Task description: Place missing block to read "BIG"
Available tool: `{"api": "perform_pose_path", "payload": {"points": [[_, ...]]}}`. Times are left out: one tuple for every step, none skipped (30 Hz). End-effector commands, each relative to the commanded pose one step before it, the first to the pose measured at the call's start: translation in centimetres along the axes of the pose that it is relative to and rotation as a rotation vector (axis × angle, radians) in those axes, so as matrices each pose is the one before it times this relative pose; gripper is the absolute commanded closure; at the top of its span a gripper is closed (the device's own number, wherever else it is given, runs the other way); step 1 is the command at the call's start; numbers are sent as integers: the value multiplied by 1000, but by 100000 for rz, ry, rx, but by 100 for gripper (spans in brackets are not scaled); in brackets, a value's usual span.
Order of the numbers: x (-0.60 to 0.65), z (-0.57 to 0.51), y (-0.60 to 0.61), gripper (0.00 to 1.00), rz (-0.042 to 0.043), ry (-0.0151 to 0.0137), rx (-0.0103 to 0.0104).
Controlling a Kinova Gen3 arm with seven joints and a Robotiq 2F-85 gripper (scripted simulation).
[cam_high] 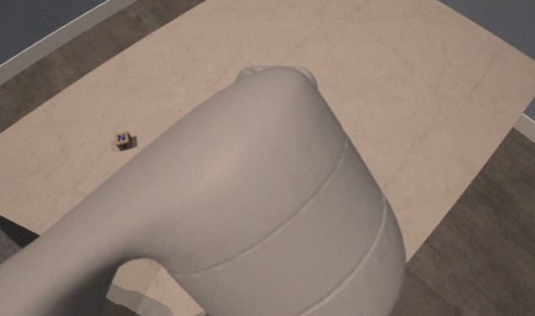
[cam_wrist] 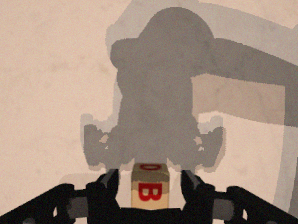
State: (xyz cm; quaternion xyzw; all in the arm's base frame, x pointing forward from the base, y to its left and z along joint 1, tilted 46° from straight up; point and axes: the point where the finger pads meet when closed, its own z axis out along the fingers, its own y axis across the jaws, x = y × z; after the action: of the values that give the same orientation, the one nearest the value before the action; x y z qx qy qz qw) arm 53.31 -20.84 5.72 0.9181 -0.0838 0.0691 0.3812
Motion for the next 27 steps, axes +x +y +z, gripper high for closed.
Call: {"api": "perform_pose_path", "payload": {"points": [[70,-98,-37,54,-3,194,84],[0,0,0,54,0,0,0],[0,0,0,54,0,0,0],[0,0,0,54,0,0,0],[0,0,0,54,0,0,0],[0,0,0,54,0,0,0],[0,0,0,54,0,0,0],[0,0,0,54,0,0,0],[0,0,0,54,0,0,0],[0,0,0,54,0,0,0],[0,0,0,54,0,0,0],[0,0,0,54,0,0,0],[0,0,0,54,0,0,0],[0,0,0,54,0,0,0],[0,0,0,54,0,0,0],[0,0,0,54,0,0,0],[0,0,0,74,0,0,0],[0,0,0,74,0,0,0],[0,0,0,74,0,0,0],[0,0,0,74,0,0,0],[0,0,0,74,0,0,0],[0,0,0,74,0,0,0],[0,0,0,74,0,0,0],[0,0,0,74,0,0,0],[0,0,0,74,0,0,0],[0,0,0,74,0,0,0],[0,0,0,74,0,0,0]]}}
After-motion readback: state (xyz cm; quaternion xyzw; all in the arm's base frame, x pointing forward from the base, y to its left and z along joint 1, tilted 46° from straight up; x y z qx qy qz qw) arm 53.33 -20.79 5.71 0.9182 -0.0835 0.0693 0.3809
